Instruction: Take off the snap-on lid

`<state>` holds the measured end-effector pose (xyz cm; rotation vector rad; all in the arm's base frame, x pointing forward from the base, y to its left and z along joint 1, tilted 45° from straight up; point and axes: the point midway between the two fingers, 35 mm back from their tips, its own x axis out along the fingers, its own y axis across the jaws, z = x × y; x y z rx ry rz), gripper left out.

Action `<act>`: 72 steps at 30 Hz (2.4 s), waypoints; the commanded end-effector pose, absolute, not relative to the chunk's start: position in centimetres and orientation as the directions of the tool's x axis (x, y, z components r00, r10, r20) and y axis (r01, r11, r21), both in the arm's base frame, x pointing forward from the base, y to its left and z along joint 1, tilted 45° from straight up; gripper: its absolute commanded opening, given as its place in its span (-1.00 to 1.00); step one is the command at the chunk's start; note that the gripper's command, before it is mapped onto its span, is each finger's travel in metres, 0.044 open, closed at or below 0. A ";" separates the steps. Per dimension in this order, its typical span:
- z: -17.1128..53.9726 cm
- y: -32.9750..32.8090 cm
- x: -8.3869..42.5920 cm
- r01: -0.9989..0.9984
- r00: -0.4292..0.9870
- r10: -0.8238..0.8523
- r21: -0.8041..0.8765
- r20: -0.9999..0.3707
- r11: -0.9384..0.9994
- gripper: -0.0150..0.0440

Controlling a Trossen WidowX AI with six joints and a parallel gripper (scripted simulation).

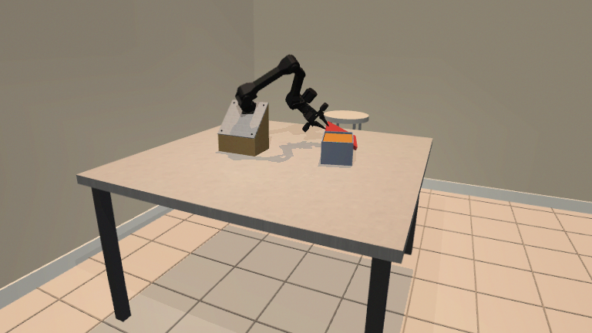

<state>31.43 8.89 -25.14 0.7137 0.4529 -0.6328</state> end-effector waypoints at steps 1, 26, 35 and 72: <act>-25.7 8.1 31.2 0.680 0.714 -0.386 0.446 -0.585 0.582 -0.49; -26.4 7.5 31.3 0.680 0.714 -0.386 0.446 -0.585 0.582 -0.14; -26.4 7.4 31.2 0.680 0.714 -0.386 0.446 -0.585 0.582 0.53; -25.4 7.2 24.5 0.682 0.711 -0.384 0.444 -0.589 0.581 1.00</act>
